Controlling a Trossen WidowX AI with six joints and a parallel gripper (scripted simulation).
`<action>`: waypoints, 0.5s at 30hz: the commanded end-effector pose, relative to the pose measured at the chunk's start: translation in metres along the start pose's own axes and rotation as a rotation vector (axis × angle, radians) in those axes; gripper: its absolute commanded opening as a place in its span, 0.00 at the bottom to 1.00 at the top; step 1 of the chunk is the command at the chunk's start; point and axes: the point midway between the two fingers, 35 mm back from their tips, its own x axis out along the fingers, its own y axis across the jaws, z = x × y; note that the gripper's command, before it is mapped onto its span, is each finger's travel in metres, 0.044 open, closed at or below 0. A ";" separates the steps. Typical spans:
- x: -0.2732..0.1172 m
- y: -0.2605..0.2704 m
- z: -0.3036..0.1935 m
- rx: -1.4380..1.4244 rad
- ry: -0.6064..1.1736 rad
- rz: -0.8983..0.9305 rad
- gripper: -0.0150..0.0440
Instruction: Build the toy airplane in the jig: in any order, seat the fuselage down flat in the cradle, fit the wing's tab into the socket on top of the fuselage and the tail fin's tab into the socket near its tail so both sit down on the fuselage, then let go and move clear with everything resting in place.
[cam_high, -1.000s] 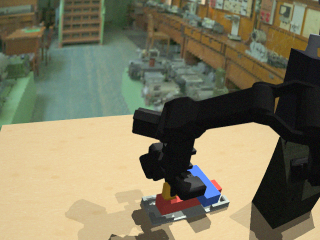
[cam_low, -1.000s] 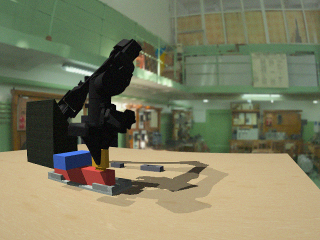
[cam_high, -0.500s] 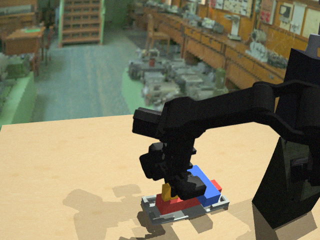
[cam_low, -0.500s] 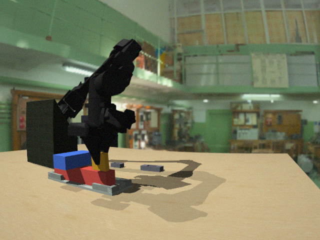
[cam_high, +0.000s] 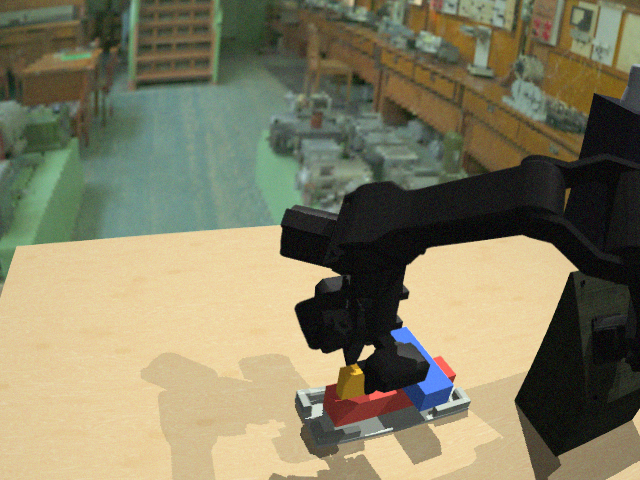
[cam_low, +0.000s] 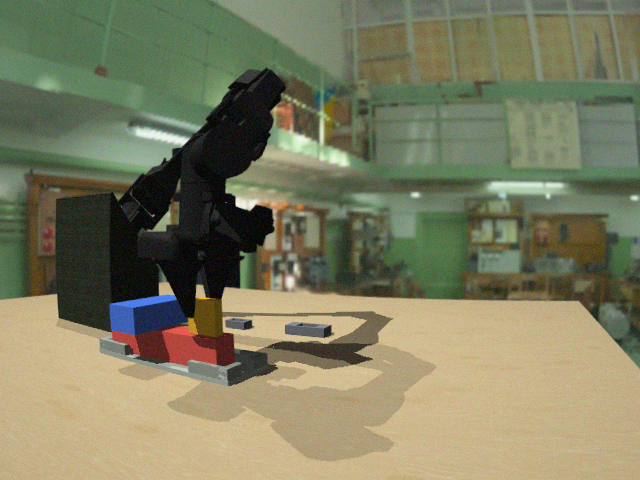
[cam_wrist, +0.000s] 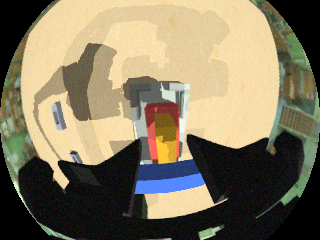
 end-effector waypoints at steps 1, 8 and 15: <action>-0.055 -0.004 0.005 -0.008 -0.019 -0.017 0.69; -0.083 -0.004 0.003 -0.008 -0.018 -0.015 0.69; -0.083 -0.004 0.003 -0.008 -0.018 -0.015 0.69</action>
